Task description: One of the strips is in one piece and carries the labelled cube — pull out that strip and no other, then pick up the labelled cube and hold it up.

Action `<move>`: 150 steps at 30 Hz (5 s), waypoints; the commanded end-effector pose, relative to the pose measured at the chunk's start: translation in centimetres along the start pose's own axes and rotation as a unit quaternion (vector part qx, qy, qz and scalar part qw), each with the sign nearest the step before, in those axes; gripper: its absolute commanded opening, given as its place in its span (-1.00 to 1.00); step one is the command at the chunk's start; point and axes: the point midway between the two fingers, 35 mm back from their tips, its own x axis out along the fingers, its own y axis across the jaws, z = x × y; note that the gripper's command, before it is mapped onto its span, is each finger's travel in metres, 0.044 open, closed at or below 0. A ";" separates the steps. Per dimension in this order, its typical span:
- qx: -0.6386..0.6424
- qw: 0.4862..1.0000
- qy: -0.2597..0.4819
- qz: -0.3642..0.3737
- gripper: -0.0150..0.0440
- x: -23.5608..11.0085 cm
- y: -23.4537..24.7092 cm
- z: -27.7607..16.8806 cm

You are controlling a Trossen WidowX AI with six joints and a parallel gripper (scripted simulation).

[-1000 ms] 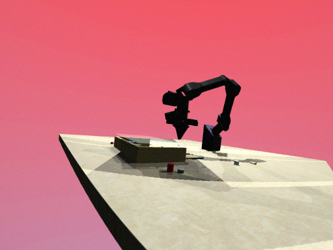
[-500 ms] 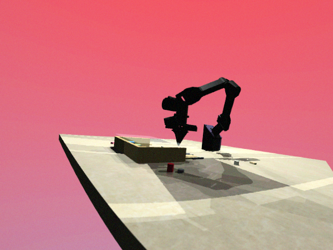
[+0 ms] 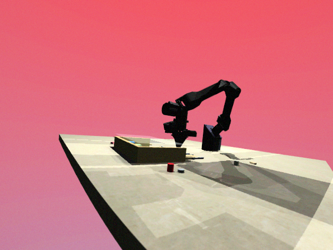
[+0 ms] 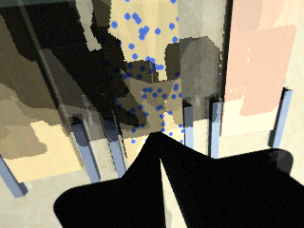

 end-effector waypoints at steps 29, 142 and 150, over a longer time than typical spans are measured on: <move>0.004 1.000 0.005 0.003 -0.49 1.3 0.0 -0.3; 0.006 1.000 0.007 0.003 -0.49 2.0 0.0 -7.5; 0.006 1.000 0.007 0.003 -0.49 2.0 0.0 -8.6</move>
